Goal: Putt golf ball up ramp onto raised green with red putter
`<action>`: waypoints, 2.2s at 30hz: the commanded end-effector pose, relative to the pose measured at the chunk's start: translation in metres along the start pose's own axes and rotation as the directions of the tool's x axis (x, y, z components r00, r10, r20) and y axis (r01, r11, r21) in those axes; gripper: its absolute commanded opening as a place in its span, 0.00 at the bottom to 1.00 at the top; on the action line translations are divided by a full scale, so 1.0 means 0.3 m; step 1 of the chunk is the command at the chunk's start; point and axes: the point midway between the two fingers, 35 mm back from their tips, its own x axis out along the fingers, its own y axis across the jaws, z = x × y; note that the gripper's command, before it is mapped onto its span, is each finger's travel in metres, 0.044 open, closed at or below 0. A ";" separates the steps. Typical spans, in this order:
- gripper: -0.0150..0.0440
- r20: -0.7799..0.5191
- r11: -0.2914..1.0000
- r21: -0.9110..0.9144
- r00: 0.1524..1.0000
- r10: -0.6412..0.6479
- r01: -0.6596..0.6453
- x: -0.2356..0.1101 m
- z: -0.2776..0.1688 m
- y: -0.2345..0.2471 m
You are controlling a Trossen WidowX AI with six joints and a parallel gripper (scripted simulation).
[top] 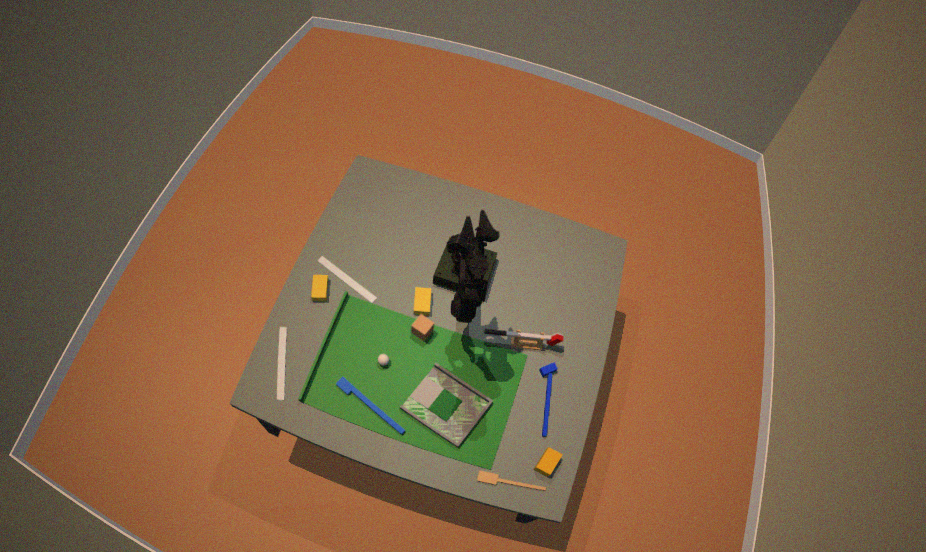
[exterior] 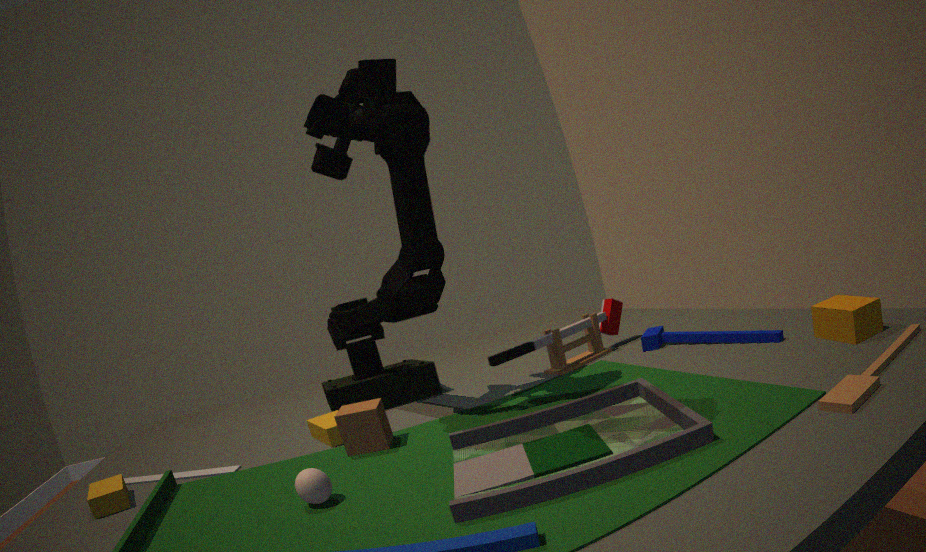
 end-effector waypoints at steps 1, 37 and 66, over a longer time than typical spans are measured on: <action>0.98 0.006 1.000 0.003 1.000 0.007 -0.007 0.006 -0.004 -0.001; 1.00 0.606 0.299 -0.757 -0.455 0.652 -0.580 0.177 0.435 0.552; 1.00 -0.503 0.280 -0.592 -0.618 0.604 0.756 -0.942 -0.325 0.649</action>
